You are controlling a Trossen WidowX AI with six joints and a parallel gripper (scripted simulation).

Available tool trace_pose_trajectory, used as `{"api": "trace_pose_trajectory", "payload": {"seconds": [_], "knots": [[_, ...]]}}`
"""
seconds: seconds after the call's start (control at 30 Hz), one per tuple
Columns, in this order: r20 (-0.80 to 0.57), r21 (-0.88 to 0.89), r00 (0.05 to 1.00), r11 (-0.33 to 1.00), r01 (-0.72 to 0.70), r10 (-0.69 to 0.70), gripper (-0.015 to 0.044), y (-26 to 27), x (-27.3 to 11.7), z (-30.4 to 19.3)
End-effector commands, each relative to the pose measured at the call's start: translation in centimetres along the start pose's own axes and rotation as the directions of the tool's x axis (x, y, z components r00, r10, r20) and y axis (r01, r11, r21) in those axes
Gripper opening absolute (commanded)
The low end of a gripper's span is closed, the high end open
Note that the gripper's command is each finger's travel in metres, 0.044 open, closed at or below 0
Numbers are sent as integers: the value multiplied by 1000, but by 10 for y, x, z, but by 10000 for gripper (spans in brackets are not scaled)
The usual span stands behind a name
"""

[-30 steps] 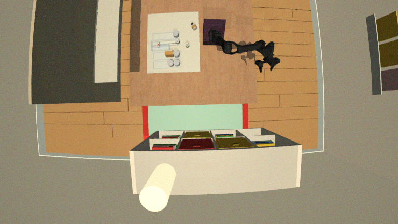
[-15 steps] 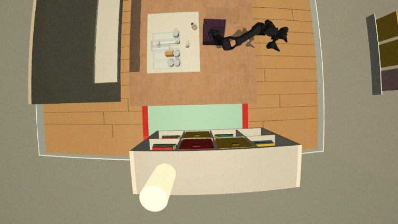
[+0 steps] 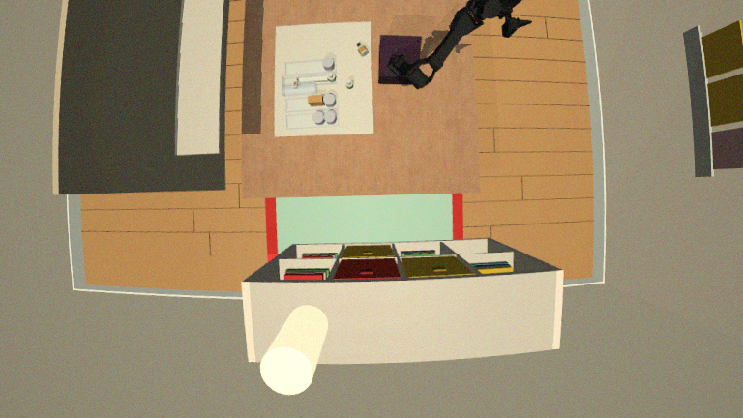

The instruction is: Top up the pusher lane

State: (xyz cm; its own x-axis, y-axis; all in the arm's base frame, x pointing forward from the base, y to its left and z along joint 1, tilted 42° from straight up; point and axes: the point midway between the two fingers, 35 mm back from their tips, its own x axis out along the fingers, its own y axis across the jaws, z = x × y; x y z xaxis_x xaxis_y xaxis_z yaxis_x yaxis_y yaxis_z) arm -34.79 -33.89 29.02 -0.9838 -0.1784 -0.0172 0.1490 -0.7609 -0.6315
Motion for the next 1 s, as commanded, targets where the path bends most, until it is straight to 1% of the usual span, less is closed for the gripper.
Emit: {"api": "trace_pose_trajectory", "payload": {"seconds": [0.0,0.1,0.23,0.37,0.53,0.73,0.87,0.97], "knots": [[72,-58,974,976,-209,213,440,60,-42,18],[112,-114,926,931,-348,360,440,100,-77,27],[104,-128,866,870,-477,490,440,132,-117,26],[121,-218,745,750,-625,656,440,174,-176,27],[105,-336,556,555,-761,825,440,214,-256,19],[31,-465,299,279,-840,954,440,241,-356,-7],[-51,-535,125,79,-841,991,440,247,-422,-34],[-128,-574,2,-73,-815,992,440,244,-470,-58]]}}
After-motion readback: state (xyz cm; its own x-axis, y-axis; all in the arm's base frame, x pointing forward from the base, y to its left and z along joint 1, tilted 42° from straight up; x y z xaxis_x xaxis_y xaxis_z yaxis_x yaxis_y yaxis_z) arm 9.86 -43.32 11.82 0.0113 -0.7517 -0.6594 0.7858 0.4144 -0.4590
